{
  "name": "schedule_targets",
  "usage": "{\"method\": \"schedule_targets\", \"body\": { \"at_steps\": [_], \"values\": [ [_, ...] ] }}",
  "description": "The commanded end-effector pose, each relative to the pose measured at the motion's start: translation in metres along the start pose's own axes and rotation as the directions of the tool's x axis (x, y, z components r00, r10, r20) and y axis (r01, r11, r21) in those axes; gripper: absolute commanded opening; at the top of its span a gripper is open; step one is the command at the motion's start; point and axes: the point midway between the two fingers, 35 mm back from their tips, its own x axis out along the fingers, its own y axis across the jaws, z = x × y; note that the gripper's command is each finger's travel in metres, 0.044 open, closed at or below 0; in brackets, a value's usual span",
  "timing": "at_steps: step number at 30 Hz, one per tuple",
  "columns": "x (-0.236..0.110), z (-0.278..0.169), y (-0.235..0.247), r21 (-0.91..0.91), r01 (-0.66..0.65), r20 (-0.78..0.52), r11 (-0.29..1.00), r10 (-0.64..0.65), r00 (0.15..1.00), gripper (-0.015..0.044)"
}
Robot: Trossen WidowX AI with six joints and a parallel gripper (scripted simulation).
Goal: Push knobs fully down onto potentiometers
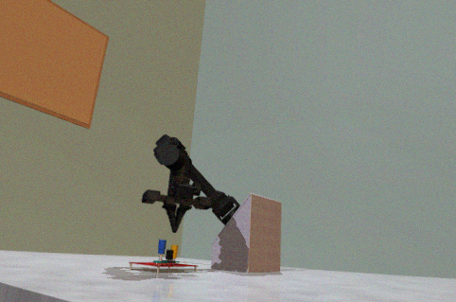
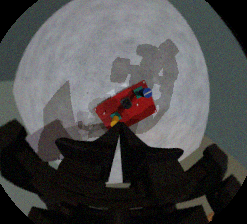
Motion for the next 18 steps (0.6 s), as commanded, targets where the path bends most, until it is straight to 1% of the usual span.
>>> {"method": "schedule_targets", "body": {
  "at_steps": [1,9,18],
  "values": [
    [-0.002,0.004,-0.003,-0.118,-0.003,0.001,0.993,0.003,1.000,0.0000],
    [-0.005,0.011,-0.009,-0.384,-0.006,-0.006,0.923,0.004,1.000,0.0000],
    [-0.007,0.019,-0.015,-0.647,-0.012,-0.013,0.762,0.004,1.000,0.0000]
  ]
}}
